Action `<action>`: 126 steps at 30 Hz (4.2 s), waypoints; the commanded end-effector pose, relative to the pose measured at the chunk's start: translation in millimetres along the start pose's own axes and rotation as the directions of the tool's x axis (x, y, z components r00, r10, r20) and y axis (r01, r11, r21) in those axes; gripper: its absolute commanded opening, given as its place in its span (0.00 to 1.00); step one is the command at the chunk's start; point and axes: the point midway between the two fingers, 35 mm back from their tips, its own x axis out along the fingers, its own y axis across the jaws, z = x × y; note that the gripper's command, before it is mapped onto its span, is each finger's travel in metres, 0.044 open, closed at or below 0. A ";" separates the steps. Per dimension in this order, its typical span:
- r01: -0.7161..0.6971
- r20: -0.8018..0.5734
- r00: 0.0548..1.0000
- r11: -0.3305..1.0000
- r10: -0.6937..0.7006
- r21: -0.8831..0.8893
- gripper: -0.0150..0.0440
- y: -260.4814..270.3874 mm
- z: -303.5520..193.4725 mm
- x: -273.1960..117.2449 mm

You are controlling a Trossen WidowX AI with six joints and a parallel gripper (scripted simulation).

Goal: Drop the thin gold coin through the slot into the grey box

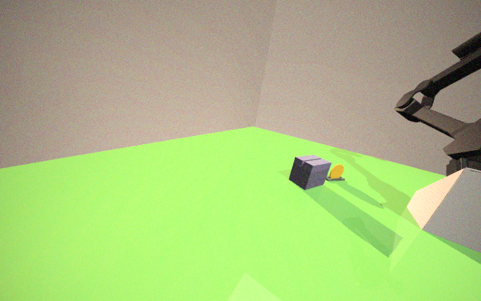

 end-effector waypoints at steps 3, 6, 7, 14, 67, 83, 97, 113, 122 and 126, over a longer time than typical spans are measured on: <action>0.009 -0.061 0.998 0.999 -0.006 0.049 0.80 3.9 -16.2 -4.3; 0.038 -0.190 0.982 0.990 -0.011 0.137 0.67 12.8 -49.2 -16.7; 0.051 -0.235 0.972 0.985 -0.012 0.163 0.62 16.0 -60.1 -22.1; 0.175 -0.526 0.850 0.953 -0.018 0.249 0.53 33.4 -121.6 -72.5; 0.197 0.408 -0.804 0.842 0.432 -0.503 0.53 165.0 188.7 -602.4; 0.153 0.915 0.082 0.902 0.396 -0.404 0.53 163.0 385.8 -455.2; 0.182 0.909 0.188 0.896 0.372 -0.404 0.53 167.6 429.3 -425.2; 0.182 0.909 0.187 0.896 0.373 -0.405 0.53 175.6 453.1 -421.0; 0.182 0.909 0.186 0.896 0.373 -0.405 0.53 180.7 466.7 -419.0; 0.182 0.909 0.186 0.896 0.373 -0.405 0.53 183.0 472.7 -417.8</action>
